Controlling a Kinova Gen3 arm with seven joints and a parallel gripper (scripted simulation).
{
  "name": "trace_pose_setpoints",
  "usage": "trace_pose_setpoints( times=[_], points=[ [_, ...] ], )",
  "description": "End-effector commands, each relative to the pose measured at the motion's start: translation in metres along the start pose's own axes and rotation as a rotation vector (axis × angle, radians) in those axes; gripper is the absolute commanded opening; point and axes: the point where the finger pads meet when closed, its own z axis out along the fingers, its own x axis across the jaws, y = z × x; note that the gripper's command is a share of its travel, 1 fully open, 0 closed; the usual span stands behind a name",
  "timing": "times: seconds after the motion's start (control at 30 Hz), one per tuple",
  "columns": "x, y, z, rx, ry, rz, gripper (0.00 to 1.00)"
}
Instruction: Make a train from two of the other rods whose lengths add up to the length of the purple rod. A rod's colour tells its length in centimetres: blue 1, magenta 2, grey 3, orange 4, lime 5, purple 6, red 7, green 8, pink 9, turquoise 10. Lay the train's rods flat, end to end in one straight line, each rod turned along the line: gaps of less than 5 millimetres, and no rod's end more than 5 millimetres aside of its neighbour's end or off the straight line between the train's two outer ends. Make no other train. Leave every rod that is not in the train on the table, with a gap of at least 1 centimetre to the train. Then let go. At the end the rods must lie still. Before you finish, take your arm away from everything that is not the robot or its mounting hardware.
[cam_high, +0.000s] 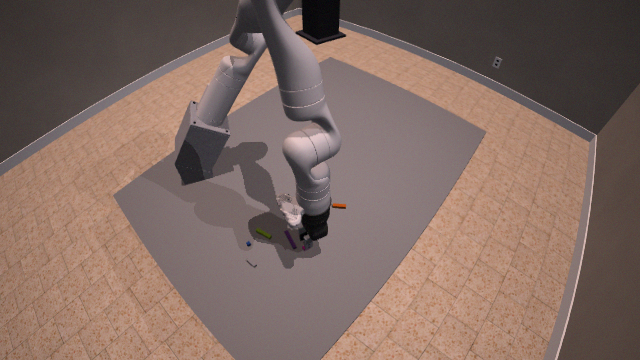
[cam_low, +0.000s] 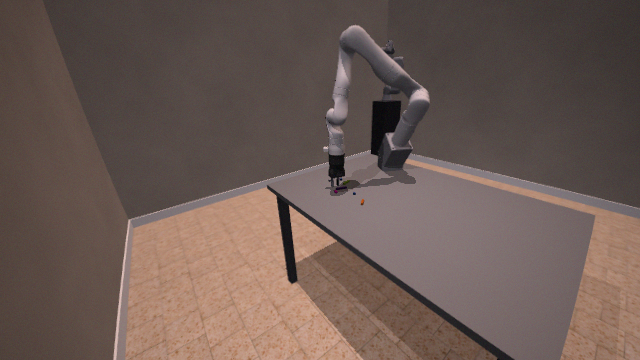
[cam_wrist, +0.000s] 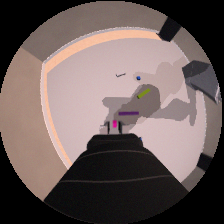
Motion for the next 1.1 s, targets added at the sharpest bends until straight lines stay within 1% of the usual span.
trace_pose_setpoints(
  times=[0.0, 0.23, 0.5, 1.07],
  points=[
    [0.002, 0.002, 0.006, -0.002, 0.006, -0.002, 0.54],
    [0.002, 0.001, 0.015, -0.002, 0.006, -0.002, 0.54],
    [0.003, 0.001, 0.019, -0.002, 0.006, -0.002, 0.54],
    [0.003, 0.001, 0.02, -0.002, 0.006, -0.002, 0.54]
  ],
)
